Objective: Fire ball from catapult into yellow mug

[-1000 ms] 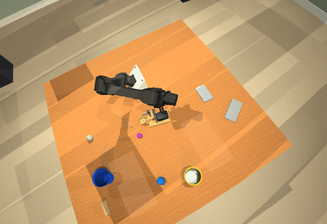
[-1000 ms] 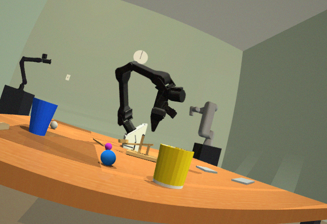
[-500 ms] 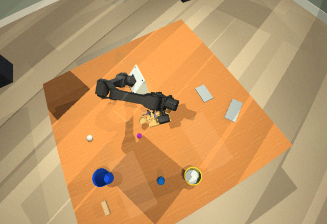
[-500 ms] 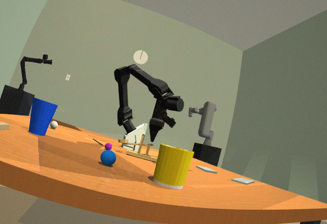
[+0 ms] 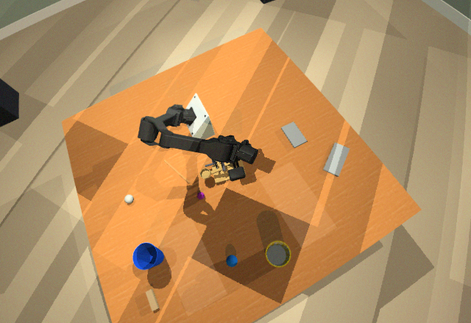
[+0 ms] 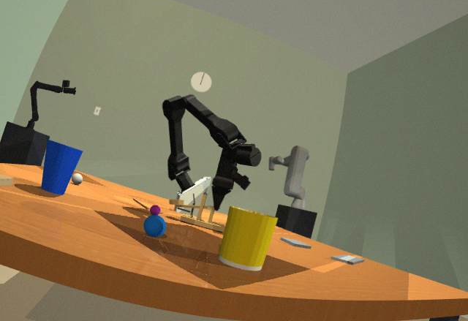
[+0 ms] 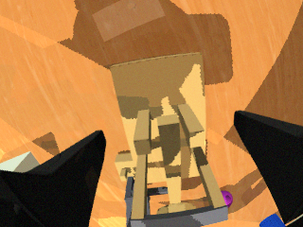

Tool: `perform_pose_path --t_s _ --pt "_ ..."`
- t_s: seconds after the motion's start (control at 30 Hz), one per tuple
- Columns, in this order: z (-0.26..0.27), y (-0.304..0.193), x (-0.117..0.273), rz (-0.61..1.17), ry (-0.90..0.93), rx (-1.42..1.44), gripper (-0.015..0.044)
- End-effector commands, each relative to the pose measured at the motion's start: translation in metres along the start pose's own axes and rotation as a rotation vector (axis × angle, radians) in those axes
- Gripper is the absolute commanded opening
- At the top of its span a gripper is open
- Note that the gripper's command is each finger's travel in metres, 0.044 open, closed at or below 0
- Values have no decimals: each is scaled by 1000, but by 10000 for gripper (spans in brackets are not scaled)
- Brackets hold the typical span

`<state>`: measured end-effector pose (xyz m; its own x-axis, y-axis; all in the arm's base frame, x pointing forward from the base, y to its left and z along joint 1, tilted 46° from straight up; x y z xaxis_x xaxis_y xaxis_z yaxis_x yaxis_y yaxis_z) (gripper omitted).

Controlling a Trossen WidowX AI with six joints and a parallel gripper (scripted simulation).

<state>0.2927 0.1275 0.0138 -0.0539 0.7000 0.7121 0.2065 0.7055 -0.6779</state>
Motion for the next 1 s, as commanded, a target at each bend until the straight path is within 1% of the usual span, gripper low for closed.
perform_pose_path --t_s 0.0,0.47,0.63,0.97 --pt "1 0 -10 8 1 6 440" --pt "2 -1 -32 10 1 6 440" --pt "2 -1 -33 10 1 6 440" --pt "1 -1 -30 4 2 0 177"
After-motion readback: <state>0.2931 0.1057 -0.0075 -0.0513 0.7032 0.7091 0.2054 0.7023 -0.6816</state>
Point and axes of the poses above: the point midway between the two fingers, 35 mm back from their tips, its own x axis back along the fingers, its own z axis across the jaws, y = z × x, the point moved 9 cm from there along x, back along the fingers, and after that the axes turned 1 degree about -x, right-handed, at the moved point
